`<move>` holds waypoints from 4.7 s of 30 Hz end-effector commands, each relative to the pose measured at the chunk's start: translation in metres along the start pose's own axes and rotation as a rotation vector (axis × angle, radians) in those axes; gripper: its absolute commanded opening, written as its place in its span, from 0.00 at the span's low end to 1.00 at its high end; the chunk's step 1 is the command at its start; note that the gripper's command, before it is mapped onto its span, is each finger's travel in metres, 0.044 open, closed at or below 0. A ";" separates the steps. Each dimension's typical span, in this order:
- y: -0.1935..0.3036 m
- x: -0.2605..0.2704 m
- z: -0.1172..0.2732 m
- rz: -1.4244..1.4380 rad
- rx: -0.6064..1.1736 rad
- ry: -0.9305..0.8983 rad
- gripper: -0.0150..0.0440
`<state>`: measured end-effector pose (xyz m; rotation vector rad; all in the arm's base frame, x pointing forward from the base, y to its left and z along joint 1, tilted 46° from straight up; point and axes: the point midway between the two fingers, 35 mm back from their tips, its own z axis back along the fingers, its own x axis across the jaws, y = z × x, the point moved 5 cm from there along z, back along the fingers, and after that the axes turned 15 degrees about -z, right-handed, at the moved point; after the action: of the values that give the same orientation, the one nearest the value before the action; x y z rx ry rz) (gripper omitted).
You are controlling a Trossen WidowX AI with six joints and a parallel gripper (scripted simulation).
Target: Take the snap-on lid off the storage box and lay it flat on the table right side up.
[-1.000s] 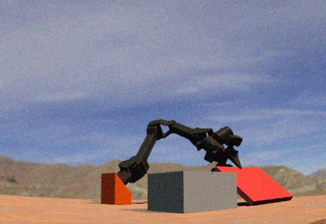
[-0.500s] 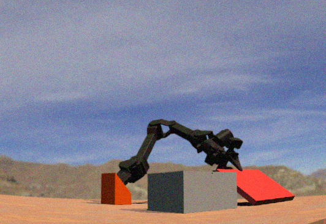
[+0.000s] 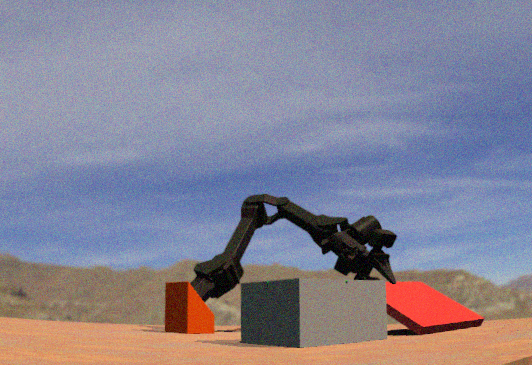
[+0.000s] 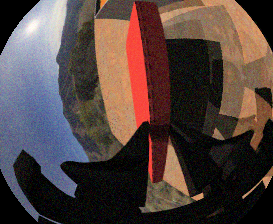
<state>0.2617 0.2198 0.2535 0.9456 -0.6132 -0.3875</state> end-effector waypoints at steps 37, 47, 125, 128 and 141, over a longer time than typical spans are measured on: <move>-0.005 -0.021 -0.017 -0.003 -0.017 0.027 0.39; -0.005 -0.022 -0.017 -0.003 -0.017 0.027 0.76; -0.005 -0.020 0.103 -0.003 -0.021 0.028 1.00; -0.005 -0.021 0.103 -0.003 -0.021 0.028 1.00; -0.008 -0.023 0.098 -0.003 -0.021 0.028 1.00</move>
<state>0.1810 0.1667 0.2814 0.9280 -0.5752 -0.3843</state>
